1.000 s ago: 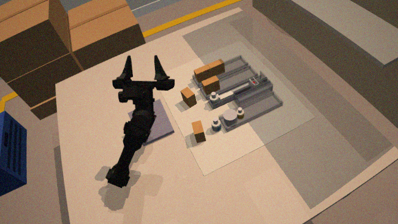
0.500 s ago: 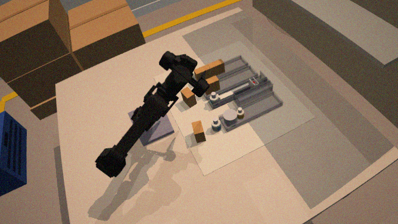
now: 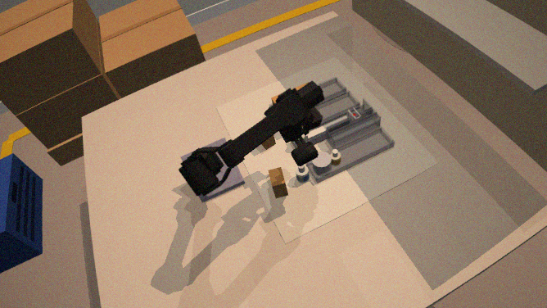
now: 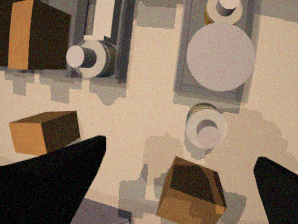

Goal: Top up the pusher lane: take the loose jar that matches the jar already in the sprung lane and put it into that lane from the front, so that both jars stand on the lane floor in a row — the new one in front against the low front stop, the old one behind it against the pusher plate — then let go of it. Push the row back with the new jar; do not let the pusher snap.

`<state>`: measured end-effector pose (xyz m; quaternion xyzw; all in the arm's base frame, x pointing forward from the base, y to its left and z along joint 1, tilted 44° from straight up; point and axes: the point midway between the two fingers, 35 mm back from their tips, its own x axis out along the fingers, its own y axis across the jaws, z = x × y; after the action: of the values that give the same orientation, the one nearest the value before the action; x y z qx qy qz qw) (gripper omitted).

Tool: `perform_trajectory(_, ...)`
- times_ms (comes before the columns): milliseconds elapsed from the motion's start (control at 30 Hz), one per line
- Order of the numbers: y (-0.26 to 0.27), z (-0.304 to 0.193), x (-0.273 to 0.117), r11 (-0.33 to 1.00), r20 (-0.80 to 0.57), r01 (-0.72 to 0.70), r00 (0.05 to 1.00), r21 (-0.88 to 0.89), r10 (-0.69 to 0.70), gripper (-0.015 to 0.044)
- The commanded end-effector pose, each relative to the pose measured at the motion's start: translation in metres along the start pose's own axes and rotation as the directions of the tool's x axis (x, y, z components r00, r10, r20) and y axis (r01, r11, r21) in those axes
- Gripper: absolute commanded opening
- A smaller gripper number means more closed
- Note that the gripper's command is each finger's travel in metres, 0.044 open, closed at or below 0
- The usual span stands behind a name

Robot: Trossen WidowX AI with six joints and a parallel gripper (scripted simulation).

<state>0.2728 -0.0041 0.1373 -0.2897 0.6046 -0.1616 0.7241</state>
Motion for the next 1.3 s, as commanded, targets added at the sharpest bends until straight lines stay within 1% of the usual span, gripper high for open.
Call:
perform_trajectory(0,-0.022,-0.001,0.015,0.994,-0.114,0.105,0.988,-0.020,-0.107,0.0440)
perform_trajectory(167,-0.022,-0.001,0.017,0.994,-0.113,0.105,0.988,-0.020,-0.107,0.0440)
perform_trajectory(233,-0.022,-0.004,0.029,0.994,-0.113,0.106,0.988,-0.020,-0.107,0.0440)
perform_trajectory(500,-0.024,-0.006,0.045,0.994,-0.113,0.107,0.988,-0.020,-0.108,0.0440)
perform_trajectory(600,-0.025,-0.008,0.057,0.994,-0.113,0.107,0.988,-0.020,-0.109,0.0440)
perform_trajectory(1267,-0.028,-0.011,0.084,0.994,-0.113,0.108,0.988,-0.019,-0.109,0.0440)
